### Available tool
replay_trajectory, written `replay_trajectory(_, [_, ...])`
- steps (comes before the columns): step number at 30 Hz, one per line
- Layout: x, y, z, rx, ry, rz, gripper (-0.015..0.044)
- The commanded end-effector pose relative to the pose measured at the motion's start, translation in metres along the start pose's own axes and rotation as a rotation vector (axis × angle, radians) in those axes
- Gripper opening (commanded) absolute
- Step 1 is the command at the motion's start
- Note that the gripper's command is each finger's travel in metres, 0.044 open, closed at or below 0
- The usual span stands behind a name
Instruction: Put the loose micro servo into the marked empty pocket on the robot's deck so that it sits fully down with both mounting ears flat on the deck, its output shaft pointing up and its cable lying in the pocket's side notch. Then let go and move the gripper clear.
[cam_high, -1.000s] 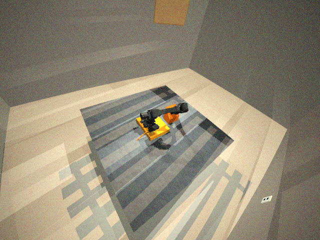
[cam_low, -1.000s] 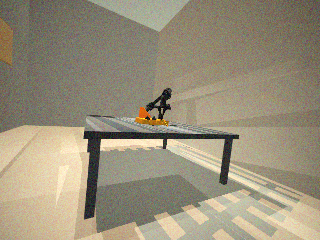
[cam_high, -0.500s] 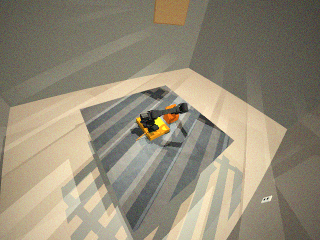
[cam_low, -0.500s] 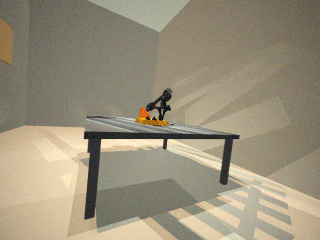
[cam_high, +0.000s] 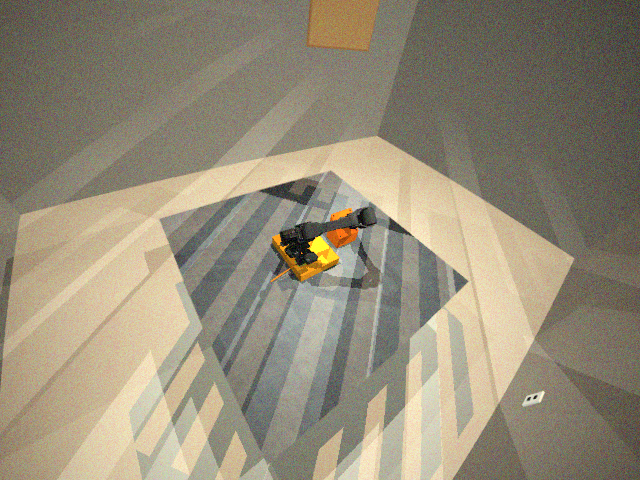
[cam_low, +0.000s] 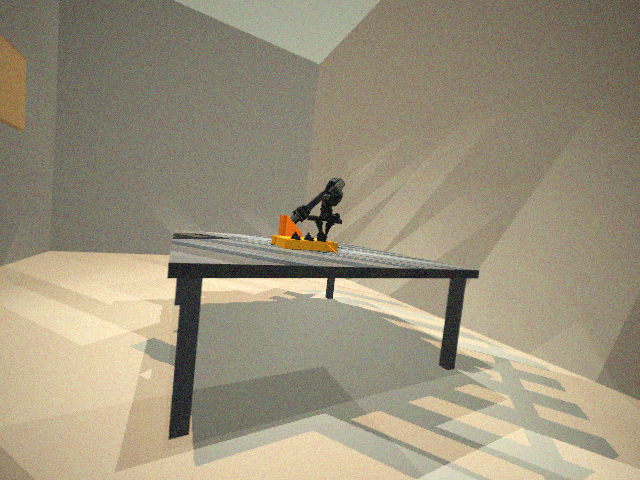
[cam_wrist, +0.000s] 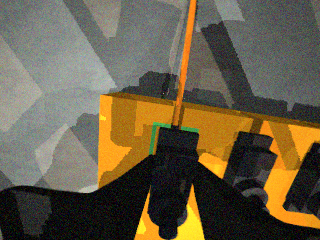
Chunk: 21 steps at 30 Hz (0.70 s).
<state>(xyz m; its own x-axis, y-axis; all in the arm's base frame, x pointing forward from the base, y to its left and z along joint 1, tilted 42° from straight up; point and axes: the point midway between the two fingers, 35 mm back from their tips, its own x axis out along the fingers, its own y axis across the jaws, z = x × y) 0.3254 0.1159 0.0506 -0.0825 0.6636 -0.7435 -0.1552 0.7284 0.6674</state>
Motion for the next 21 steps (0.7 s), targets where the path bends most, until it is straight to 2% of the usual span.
replay_trajectory(1, [0.003,-0.001,0.000,0.008,-0.004,0.003,0.0000])
replay_trajectory(21, [0.023,-0.001,0.000,0.008,-0.004,0.004,0.0000])
